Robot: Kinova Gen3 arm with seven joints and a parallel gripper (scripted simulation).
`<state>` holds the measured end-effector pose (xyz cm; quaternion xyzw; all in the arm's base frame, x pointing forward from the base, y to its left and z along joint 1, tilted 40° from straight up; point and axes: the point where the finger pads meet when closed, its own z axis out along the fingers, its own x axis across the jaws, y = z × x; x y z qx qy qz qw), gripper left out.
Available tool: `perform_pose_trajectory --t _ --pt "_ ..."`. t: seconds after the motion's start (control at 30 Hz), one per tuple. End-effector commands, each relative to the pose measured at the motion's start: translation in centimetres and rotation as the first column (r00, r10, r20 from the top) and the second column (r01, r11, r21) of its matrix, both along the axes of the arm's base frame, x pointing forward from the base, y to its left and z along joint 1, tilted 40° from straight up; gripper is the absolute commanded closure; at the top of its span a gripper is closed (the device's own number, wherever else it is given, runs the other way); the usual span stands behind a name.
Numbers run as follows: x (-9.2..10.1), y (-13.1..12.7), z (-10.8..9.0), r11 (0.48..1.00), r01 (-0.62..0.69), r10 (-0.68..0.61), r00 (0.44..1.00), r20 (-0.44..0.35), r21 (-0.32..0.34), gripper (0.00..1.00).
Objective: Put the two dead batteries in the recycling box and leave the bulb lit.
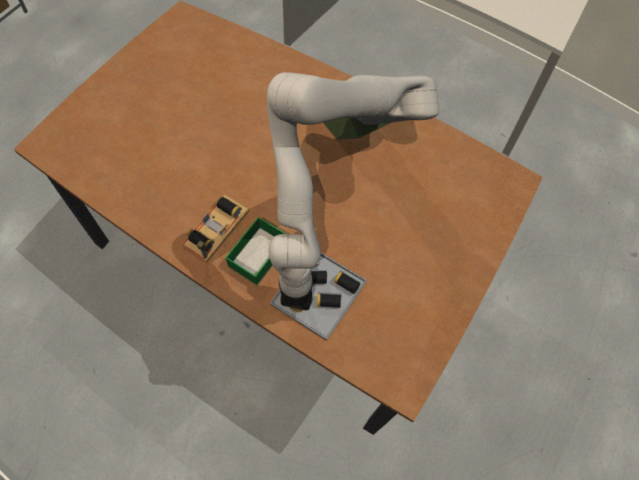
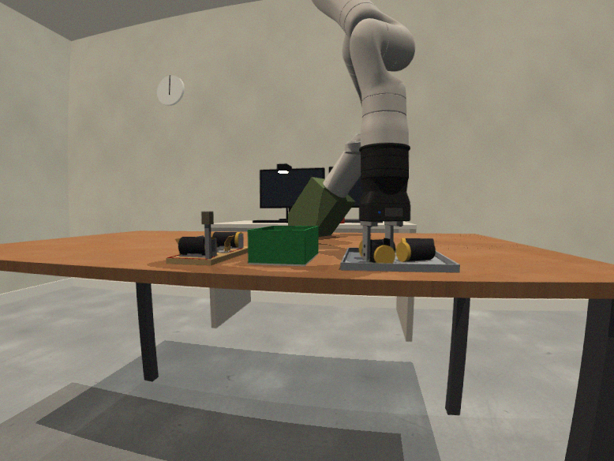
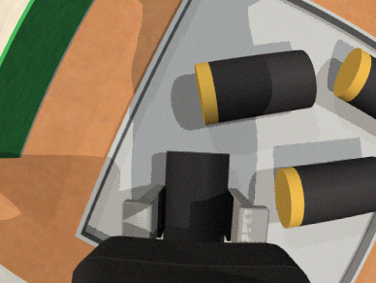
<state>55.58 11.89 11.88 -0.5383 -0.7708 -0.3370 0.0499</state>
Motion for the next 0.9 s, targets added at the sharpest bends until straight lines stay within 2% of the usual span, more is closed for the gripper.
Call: perform_pose_trajectory --t 0.0,0.67,0.87 --pt "0.0 -0.1 0.1 1.0 0.001 -0.001 1.0 0.001 0.0 0.43" --pt "0.0 -0.1 0.1 1.0 0.001 -0.001 1.0 0.001 0.0 0.43" --pt "-0.4 -1.0 1.3 1.0 0.001 -0.001 1.0 0.001 0.0 0.43"
